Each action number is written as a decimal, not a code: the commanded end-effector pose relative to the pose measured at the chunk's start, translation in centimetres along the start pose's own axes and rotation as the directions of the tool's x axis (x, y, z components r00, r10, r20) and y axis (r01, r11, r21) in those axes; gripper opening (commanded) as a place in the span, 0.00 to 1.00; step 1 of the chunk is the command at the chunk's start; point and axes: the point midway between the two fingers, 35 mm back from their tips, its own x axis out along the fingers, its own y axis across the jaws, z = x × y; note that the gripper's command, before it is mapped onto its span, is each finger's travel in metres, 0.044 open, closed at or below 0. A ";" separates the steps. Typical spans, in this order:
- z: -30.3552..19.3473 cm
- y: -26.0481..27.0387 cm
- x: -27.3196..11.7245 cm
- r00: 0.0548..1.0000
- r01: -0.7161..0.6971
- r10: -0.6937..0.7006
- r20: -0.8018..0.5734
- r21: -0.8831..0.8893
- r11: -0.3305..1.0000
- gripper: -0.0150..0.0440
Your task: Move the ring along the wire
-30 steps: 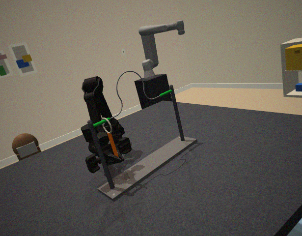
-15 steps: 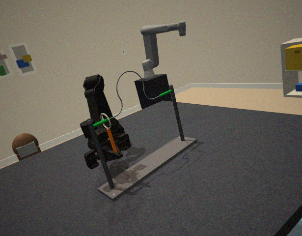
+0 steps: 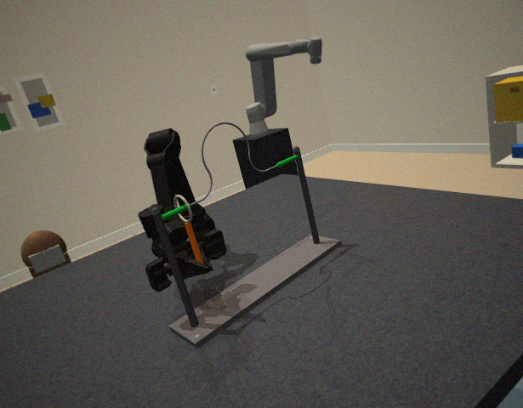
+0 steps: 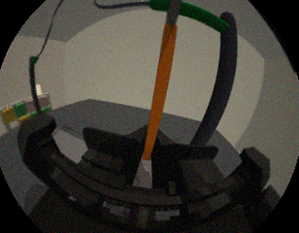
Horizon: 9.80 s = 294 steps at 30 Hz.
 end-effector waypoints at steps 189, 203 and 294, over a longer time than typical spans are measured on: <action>17.1 17.8 -7.8 0.848 0.032 0.406 -0.340 0.798 0.602 0.00; 16.3 17.1 -7.7 0.856 0.046 0.302 -0.419 0.644 0.763 0.00; 16.0 10.4 -7.7 0.856 0.162 -0.444 -0.265 -0.678 0.717 0.00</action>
